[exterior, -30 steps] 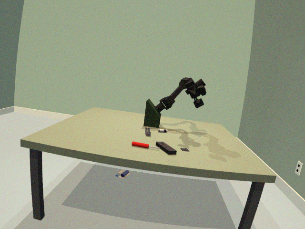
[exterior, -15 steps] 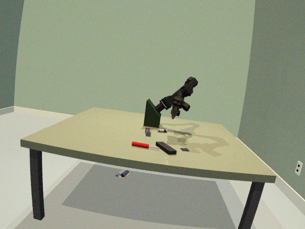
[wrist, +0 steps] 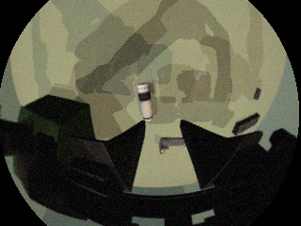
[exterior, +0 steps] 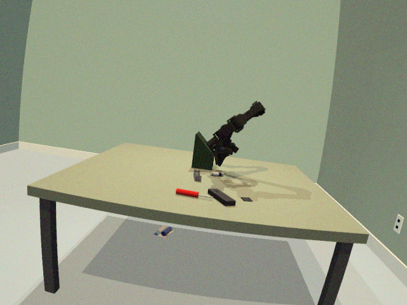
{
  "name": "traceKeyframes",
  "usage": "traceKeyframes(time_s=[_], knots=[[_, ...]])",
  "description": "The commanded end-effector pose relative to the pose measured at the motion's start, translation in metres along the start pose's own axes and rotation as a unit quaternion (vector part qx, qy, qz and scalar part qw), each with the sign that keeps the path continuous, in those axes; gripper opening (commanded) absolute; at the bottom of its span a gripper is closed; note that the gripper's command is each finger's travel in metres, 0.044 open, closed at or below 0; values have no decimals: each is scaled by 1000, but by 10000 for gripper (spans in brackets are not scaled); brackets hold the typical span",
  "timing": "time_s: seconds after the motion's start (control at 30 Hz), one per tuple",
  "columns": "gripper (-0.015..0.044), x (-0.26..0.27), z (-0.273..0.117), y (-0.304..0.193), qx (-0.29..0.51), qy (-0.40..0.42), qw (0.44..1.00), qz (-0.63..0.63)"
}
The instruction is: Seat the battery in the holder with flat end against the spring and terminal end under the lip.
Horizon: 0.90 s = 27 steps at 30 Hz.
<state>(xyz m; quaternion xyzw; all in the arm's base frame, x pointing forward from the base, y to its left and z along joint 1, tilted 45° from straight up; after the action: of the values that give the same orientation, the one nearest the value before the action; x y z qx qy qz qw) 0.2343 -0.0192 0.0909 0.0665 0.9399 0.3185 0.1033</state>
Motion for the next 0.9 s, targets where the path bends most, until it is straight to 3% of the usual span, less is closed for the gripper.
traceKeyframes(time_s=[0.0, 0.87], knots=[[225, 14, 8, -8, -60, 49, 996, -42], [225, 16, 37, -5, -59, 49, 996, -42]])
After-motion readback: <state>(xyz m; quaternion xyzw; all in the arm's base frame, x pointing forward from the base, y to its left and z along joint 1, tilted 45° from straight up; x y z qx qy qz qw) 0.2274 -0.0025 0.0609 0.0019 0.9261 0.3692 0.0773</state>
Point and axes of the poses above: the point midway between the two fingers, 35 mm back from their tips, its own z axis out along the fingers, its own x axis across the jaws, y = z × x, the point moved 7 cm from there along -z, back along the fingers, and after that the axes turned 12 degrees about z, right-handed, at the moved point
